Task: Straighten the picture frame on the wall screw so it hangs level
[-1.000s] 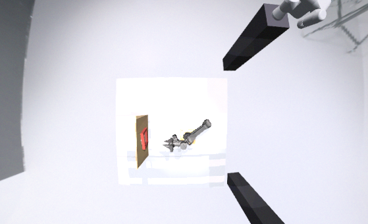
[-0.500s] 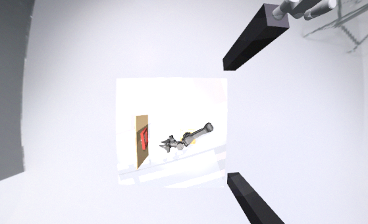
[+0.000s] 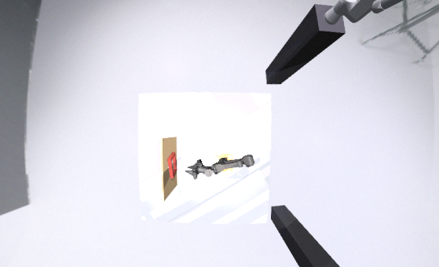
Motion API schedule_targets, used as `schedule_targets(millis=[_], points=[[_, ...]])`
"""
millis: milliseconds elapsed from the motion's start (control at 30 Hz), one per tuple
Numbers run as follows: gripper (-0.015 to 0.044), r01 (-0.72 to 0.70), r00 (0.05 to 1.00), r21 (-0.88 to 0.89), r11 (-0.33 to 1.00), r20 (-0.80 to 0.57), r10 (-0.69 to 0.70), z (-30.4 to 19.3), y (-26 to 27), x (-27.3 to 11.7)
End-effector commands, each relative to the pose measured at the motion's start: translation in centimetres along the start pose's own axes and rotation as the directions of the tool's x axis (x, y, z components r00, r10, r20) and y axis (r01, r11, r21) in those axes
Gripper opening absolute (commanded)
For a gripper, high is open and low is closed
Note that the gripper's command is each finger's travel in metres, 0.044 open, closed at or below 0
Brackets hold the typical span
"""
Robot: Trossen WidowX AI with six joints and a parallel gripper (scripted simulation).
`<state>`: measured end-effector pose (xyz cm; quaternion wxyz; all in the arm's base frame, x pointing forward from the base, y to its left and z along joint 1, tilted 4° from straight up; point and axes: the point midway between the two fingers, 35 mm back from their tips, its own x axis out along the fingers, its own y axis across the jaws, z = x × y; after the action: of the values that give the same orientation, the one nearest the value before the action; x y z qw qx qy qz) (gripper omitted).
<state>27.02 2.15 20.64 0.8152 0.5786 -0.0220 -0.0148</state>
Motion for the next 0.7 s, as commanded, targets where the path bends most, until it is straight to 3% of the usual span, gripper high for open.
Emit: schedule_targets(millis=[0,333,667], points=[[0.026,0.007,1.0,-0.009,1.0,-0.005,-0.007,-0.1,-0.3,0.2],[0.026,0.006,1.0,-0.009,1.0,-0.005,-0.006,-0.1,0.0,1.1],[0.026,0.002,1.0,-0.01,1.0,-0.003,-0.002,-0.1,-0.1,7.7]])
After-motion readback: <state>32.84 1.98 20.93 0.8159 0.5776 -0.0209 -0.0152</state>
